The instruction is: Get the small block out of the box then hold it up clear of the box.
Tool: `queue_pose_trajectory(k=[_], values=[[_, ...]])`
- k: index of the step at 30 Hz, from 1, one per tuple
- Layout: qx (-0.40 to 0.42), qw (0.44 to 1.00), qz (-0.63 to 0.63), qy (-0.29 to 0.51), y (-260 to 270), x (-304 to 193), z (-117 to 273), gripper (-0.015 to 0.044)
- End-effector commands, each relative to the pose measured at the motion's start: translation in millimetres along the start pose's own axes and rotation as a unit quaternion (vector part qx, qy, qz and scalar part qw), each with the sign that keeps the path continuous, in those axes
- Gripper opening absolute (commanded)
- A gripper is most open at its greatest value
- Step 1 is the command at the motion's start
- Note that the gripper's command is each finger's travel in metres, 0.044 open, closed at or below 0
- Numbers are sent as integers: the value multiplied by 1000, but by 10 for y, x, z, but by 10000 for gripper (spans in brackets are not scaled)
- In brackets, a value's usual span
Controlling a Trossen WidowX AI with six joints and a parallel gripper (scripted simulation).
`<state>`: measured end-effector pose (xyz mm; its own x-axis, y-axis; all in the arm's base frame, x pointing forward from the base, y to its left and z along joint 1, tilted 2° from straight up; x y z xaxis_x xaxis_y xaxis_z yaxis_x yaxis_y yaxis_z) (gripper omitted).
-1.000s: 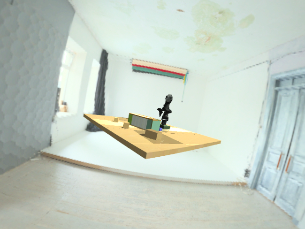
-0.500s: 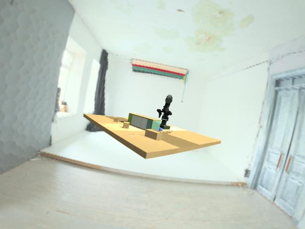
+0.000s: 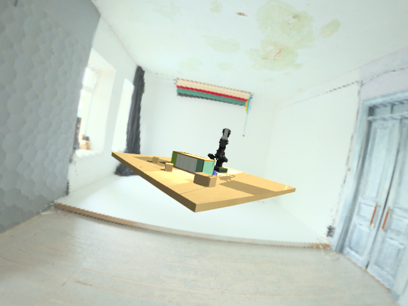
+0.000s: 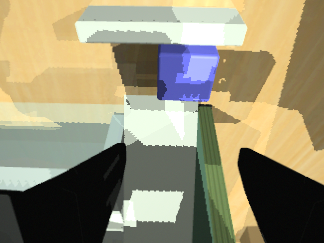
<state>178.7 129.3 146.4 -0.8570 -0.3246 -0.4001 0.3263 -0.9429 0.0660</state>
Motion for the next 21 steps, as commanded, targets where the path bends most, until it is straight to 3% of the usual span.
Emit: queue_pose_trajectory(k=[1, 21], values=[[2, 1000, 5, -7, -9, 49, -99, 285], [2, 1000, 5, -7, -59, 167, -397, 285]])
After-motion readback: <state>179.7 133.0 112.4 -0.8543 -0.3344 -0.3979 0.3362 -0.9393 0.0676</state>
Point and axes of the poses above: the point midway between the two fingers, 35 mm back from their tips, its own z axis back along the fingers, its own y axis across the jaws, x = y × z, the point moved 10 cm from there along z, back along the fingers, and after that the axes turned 14 degrees about z, right-handed, at the moved point
